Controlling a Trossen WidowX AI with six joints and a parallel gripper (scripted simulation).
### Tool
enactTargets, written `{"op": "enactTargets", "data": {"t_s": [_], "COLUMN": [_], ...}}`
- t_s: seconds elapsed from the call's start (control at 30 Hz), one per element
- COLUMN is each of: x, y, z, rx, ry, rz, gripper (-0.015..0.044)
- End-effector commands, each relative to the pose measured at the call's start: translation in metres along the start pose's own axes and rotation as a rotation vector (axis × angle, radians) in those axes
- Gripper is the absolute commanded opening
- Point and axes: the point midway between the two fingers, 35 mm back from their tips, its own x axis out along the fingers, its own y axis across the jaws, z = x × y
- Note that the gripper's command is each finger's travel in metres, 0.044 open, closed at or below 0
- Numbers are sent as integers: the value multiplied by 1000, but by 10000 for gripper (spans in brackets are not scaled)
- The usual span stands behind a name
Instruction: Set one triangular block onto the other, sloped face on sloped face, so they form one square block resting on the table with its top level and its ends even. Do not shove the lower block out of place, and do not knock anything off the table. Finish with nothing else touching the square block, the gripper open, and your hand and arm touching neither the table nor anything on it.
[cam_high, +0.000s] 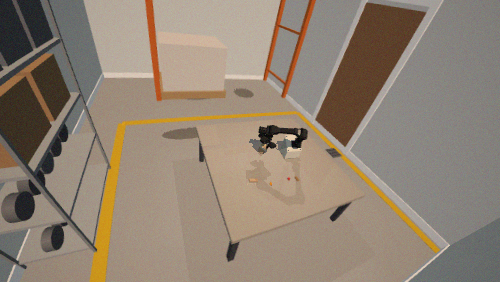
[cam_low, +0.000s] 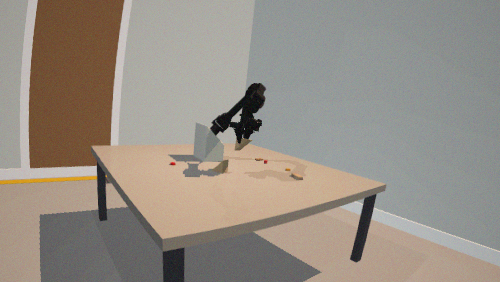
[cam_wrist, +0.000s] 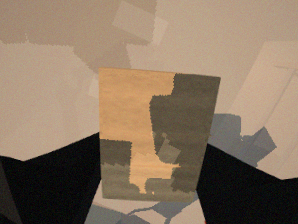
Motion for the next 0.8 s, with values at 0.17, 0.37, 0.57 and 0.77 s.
{"op": "enactTargets", "data": {"t_s": [0.17, 0.37, 0.57, 0.77], "x": [-1, -2, -4, -4], "y": [-29, -45, -59, -70], "z": [-37, -61, -87, -115], "rx": [8, 2, -4, -14], "ry": [17, 17, 12, 1], "rz": [15, 28, 46, 70], "gripper": [0, 0, 0, 0]}}
